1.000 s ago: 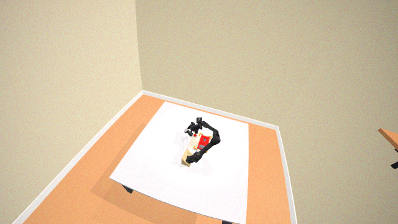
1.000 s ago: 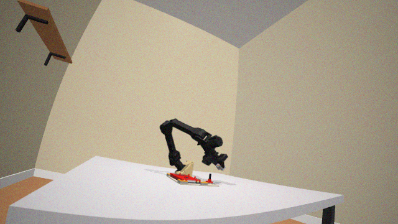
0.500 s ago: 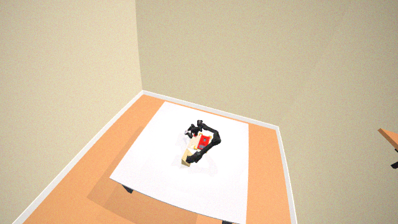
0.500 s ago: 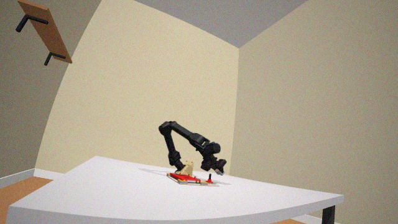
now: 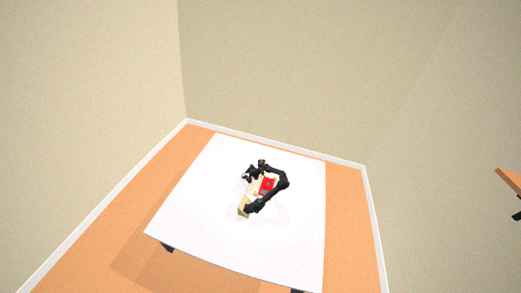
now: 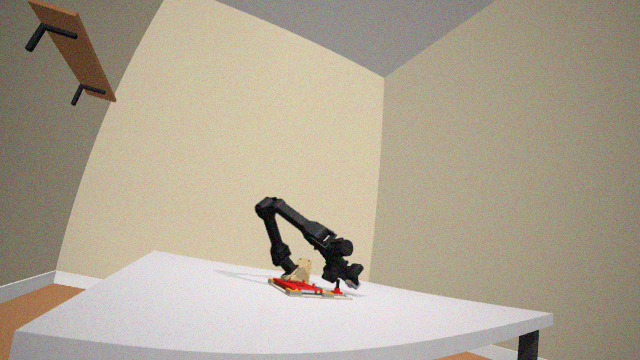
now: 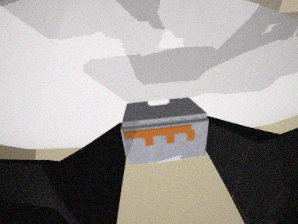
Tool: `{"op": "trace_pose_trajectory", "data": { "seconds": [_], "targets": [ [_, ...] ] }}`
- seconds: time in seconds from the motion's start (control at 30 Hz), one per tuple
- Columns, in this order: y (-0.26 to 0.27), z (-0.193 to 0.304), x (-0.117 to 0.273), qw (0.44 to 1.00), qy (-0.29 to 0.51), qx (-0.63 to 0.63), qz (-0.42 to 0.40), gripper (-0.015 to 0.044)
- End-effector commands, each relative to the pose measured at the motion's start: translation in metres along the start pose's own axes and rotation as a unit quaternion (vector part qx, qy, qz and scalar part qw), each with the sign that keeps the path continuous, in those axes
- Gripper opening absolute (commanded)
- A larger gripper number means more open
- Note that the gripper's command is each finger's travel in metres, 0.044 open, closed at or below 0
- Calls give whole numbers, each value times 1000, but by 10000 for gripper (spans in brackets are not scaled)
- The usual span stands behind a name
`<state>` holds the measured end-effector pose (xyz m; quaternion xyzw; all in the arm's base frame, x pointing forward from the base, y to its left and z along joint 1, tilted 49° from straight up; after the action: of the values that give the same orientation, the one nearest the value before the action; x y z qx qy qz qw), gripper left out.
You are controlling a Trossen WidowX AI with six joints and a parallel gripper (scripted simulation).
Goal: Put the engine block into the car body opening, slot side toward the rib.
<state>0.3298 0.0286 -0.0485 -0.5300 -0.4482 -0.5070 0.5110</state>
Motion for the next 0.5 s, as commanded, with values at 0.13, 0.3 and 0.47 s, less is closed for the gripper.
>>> {"op": "trace_pose_trajectory", "data": {
  "seconds": [0.13,0.3,0.47],
  "targets": [
    [-1,-11,-12,1000,-1,4,2,0],
    [-2,-18,-18,1000,-1,4,2,0],
    [-2,-24,-22,1000,-2,4,3,0]
  ]
}}
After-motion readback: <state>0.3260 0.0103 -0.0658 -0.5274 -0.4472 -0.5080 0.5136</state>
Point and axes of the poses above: the point midway between the two fingers, 35 mm back from their tips, its own x axis back along the fingers, its own y axis across the jaws, z = x × y, the point moved 3 cm from there along x, back along the fingers, and after that the axes turned 2 degrees about x, right-handed, at the moved point
